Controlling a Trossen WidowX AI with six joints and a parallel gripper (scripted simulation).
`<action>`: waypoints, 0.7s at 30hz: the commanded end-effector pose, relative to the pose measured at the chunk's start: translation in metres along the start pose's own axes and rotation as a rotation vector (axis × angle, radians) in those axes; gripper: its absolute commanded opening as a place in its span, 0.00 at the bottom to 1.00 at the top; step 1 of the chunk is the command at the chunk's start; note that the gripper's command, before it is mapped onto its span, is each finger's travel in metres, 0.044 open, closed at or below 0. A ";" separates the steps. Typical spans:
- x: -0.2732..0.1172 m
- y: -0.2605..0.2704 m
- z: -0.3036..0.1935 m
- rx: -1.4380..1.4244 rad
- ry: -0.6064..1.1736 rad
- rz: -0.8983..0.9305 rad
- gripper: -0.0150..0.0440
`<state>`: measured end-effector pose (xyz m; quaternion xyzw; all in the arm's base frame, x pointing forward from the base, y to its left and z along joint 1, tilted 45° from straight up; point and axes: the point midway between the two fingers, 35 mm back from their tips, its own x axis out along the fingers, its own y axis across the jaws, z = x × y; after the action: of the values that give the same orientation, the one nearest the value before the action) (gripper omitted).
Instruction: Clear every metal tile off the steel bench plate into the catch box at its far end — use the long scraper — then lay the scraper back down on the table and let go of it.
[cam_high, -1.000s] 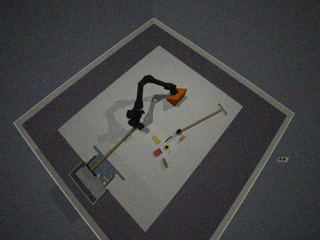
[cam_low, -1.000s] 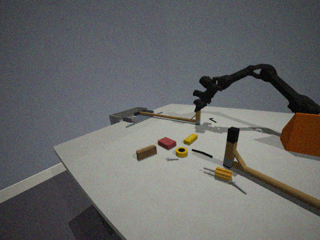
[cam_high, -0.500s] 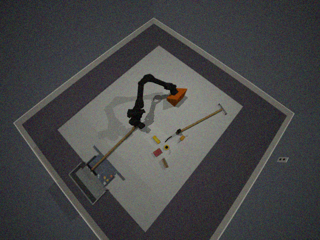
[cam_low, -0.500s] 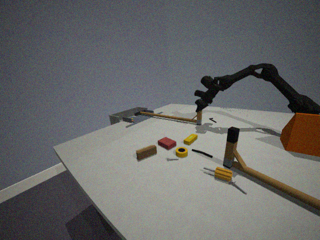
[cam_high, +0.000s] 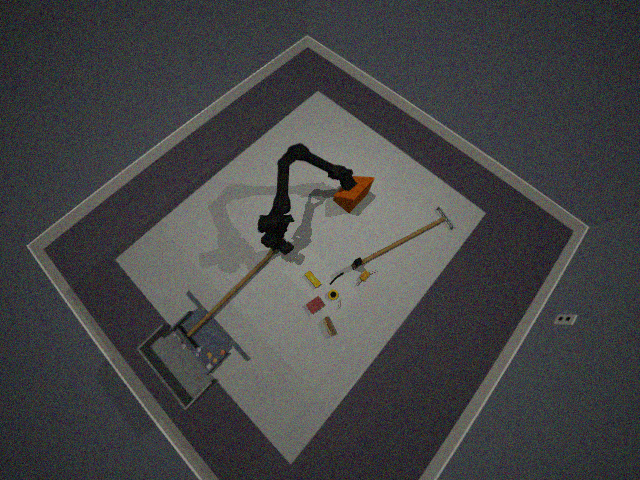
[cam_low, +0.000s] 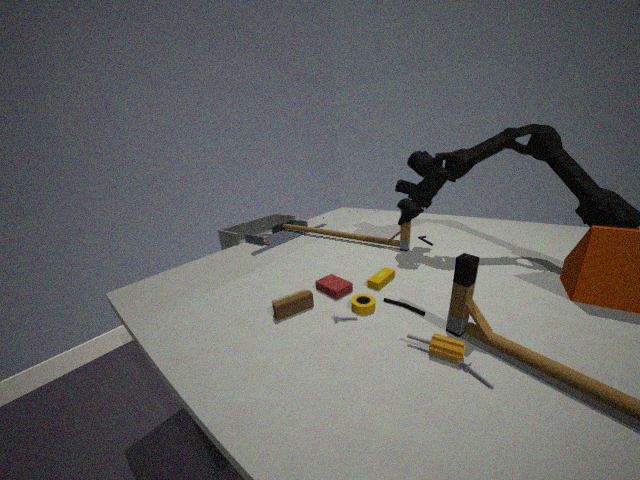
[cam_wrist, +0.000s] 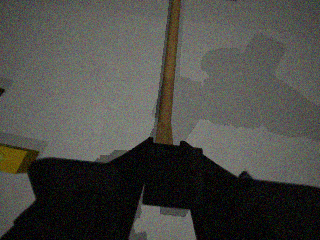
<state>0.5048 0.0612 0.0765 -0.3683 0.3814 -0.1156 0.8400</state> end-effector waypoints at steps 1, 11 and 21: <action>-0.010 0.000 0.002 0.005 -0.017 -0.003 0.25; -0.021 -0.001 -0.008 0.005 -0.018 -0.002 0.25; -0.030 -0.002 -0.019 0.005 -0.019 -0.002 0.25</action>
<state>0.4739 0.0577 0.0789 -0.3702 0.3836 -0.1149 0.8382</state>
